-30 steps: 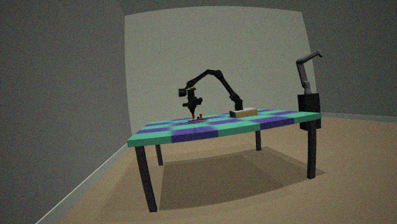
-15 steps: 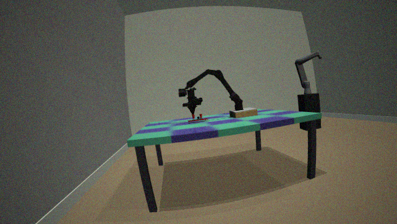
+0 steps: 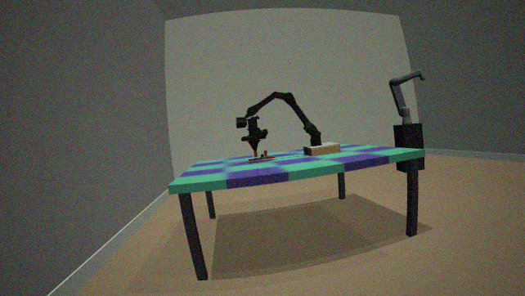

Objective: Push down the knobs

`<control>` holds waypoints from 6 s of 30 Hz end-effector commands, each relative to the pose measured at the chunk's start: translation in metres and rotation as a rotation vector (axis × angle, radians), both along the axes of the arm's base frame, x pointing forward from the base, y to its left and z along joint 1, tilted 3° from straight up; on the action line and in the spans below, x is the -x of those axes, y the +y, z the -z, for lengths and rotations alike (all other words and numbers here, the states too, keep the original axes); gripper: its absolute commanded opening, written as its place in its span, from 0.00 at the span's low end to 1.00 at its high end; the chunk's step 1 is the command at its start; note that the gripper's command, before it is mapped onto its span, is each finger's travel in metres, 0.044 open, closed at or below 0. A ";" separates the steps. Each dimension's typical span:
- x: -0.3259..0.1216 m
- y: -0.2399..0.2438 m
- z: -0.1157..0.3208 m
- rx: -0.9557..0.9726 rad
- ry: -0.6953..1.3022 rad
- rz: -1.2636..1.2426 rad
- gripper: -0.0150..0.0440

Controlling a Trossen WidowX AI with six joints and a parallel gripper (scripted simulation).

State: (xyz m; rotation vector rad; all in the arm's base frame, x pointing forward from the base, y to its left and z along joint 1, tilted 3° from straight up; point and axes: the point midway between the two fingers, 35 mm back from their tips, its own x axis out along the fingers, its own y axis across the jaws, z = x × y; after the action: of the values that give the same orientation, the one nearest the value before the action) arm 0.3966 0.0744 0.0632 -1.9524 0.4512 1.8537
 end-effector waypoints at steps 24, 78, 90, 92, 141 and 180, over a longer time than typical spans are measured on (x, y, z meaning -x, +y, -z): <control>-0.001 0.001 0.010 -0.002 0.007 -0.002 0.25; -0.001 0.002 0.013 -0.002 0.007 -0.002 0.25; -0.001 0.002 0.013 -0.002 0.007 -0.002 0.25; -0.001 0.002 0.014 -0.002 0.007 -0.002 0.25; -0.001 0.001 0.001 -0.002 0.007 -0.002 0.25; 0.171 -0.032 -0.028 0.000 0.020 -0.002 1.00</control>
State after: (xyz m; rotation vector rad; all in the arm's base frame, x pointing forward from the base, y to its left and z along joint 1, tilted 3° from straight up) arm 0.2326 0.0432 0.0941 -1.9371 0.4627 1.8753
